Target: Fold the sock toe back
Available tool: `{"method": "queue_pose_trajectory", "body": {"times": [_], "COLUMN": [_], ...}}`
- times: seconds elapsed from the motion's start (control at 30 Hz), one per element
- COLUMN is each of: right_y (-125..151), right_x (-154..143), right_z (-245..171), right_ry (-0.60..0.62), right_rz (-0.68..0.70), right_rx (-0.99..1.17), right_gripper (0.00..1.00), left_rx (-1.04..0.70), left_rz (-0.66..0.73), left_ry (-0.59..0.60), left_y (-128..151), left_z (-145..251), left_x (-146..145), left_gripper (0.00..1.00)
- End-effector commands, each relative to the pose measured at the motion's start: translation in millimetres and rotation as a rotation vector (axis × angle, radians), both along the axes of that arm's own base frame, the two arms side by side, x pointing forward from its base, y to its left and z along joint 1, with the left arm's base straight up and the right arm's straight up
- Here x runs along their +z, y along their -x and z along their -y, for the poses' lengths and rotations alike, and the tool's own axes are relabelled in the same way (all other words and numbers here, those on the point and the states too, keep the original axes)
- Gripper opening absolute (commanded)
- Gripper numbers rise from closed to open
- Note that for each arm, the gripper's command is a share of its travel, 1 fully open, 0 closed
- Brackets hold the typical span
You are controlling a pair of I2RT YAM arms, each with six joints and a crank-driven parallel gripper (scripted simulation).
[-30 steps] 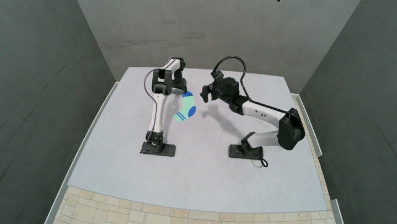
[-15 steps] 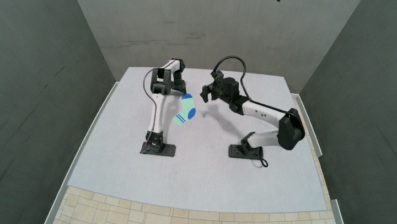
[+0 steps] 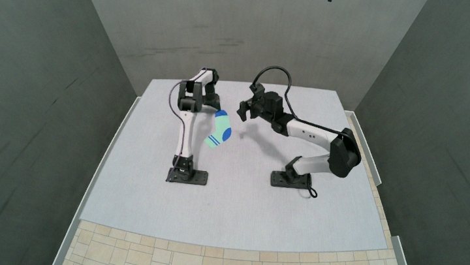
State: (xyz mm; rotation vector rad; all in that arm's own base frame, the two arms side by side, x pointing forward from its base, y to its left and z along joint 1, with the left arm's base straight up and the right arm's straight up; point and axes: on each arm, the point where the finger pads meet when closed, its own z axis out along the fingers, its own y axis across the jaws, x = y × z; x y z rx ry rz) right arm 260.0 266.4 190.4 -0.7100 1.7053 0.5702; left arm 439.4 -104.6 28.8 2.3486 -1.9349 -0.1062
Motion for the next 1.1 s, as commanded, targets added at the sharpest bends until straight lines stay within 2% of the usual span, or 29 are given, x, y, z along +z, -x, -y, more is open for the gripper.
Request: {"method": "queue_pose_trajectory", "body": {"times": [0.0, 0.1, 0.33, 0.4, 0.67, 0.77, 1.07], "right_y": [2, 8, 19, 19, 37, 45, 59], "right_x": [-3, 14, 45, 45, 49, 38, 31], "right_z": [-1, -6, -10, -10, -7, -3, 2], "right_ry": [0.003, -0.04, -0.087, -0.087, -0.075, -0.052, -0.024], "right_rz": [-0.003, 0.044, 0.095, 0.095, 0.085, 0.064, 0.043], "right_rx": [0.013, 0.042, 0.085, 0.085, 0.129, 0.145, 0.175], "right_gripper": [1.0, 1.0, 1.0, 1.0, 1.0, 1.0, 1.0], "left_rx": [0.005, 0.009, 0.012, 0.012, 0.012, 0.011, 0.011], "left_rz": [0.037, 0.086, 0.096, 0.096, 0.102, 0.106, 0.104], "left_ry": [0.012, 0.018, 0.021, 0.021, 0.023, 0.025, 0.026], "left_y": [-11, -12, 7, 7, 40, 50, 70], "left_z": [2, 6, 10, 10, 16, 18, 21], "left_x": [18, 34, 37, 37, 41, 38, 23], "left_gripper": [0.0, 0.0, 0.0, 0.0, 0.0, 0.0, 0.0]}}
